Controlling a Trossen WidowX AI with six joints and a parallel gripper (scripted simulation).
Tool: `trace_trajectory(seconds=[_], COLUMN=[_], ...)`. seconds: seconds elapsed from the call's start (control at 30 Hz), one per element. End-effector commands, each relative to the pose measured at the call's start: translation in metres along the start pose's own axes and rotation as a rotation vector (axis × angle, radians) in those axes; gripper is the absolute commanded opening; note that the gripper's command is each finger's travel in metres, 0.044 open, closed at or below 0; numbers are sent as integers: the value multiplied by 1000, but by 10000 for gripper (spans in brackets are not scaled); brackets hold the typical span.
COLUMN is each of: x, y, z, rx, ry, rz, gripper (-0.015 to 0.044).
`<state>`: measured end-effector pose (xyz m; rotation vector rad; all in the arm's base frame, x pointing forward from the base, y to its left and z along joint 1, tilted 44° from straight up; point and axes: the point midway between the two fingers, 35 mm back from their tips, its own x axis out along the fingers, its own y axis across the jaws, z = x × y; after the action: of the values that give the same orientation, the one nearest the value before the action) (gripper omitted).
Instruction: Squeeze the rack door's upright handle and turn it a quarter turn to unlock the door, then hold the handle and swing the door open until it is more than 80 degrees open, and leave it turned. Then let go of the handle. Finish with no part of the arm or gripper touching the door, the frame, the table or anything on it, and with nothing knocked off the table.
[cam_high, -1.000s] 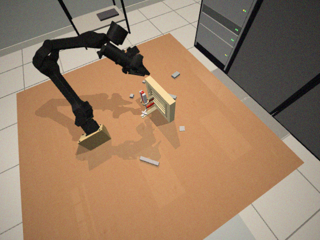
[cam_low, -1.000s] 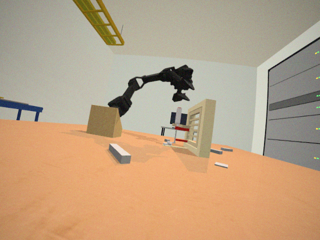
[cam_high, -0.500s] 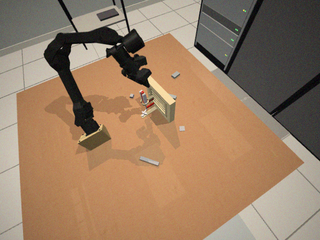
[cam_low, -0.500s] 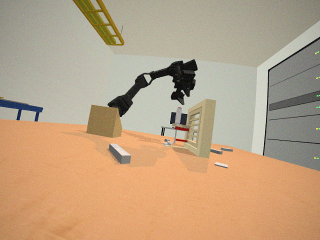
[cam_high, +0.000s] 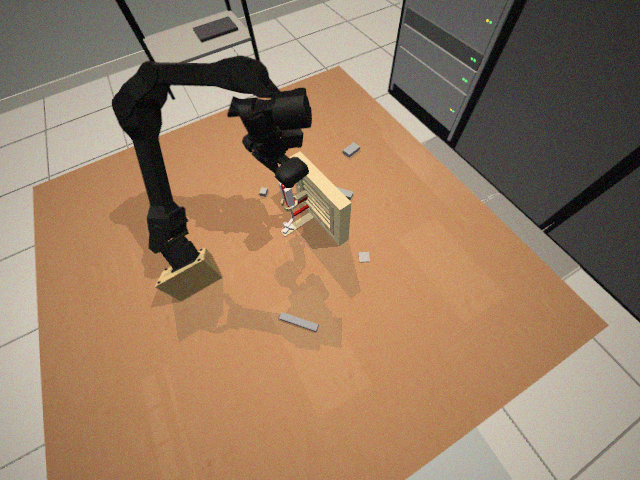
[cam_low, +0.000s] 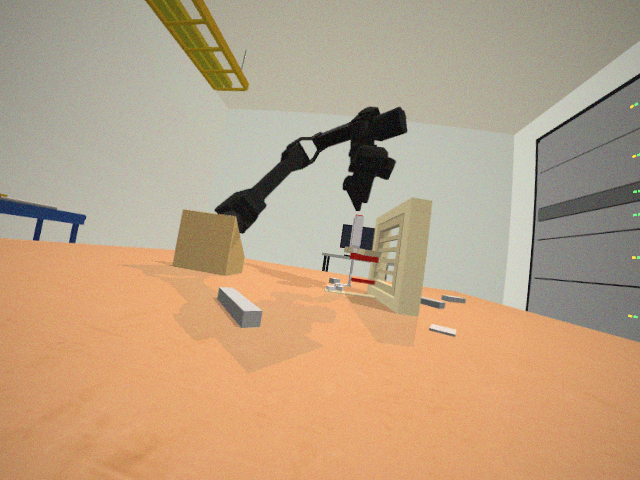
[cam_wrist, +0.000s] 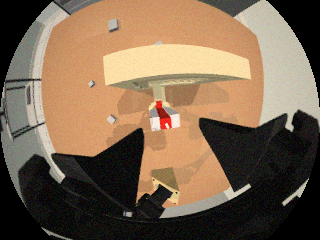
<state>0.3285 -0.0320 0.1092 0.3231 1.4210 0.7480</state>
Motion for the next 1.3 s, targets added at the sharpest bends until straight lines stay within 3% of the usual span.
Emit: trace_trajectory(seconds=[0.0,1.27], x=[-1,50], y=[-1,4], z=[0,-3], rx=[23,42], ry=[14,76], rz=[70,93], gripper=[298,298])
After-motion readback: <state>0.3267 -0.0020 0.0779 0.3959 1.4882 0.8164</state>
